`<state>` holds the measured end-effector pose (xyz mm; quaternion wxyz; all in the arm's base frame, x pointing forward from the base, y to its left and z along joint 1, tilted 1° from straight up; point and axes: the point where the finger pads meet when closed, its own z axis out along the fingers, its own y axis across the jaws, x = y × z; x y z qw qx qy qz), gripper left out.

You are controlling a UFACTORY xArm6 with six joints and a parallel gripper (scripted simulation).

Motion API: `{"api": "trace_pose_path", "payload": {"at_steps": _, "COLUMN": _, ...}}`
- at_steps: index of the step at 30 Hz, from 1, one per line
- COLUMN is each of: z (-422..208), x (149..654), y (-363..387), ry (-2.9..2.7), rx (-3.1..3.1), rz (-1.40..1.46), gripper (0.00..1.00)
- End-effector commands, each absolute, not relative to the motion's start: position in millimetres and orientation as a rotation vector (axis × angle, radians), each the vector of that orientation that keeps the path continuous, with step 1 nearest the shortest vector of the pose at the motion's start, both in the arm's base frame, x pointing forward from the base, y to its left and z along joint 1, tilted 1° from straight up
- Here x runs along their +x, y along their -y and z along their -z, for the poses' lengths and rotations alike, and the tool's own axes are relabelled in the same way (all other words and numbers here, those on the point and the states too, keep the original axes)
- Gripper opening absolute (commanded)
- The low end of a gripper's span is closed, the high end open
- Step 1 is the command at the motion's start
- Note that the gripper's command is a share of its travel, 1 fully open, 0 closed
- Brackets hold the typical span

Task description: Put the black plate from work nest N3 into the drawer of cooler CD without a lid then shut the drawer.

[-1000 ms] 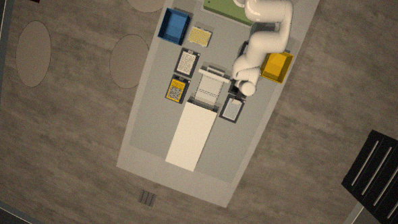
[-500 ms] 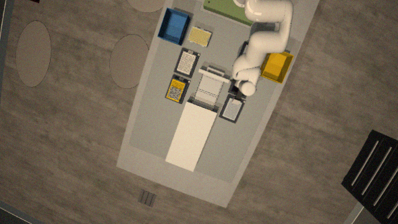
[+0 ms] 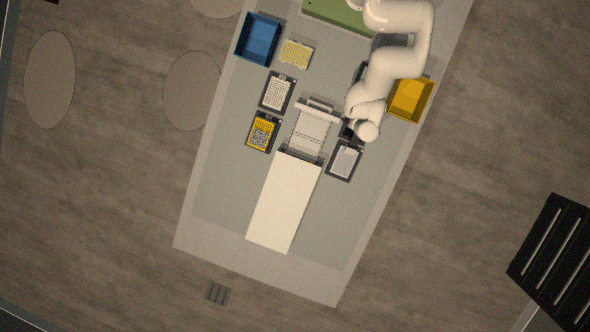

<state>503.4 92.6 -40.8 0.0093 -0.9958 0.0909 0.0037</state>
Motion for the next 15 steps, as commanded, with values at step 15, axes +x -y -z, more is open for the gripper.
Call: {"api": "trace_pose_path", "payload": {"at_steps": 15, "z": 37.1, "x": 505.2, "y": -92.9, "ry": -0.284, "rx": -3.109, "rz": -0.004, "gripper": 0.00}}
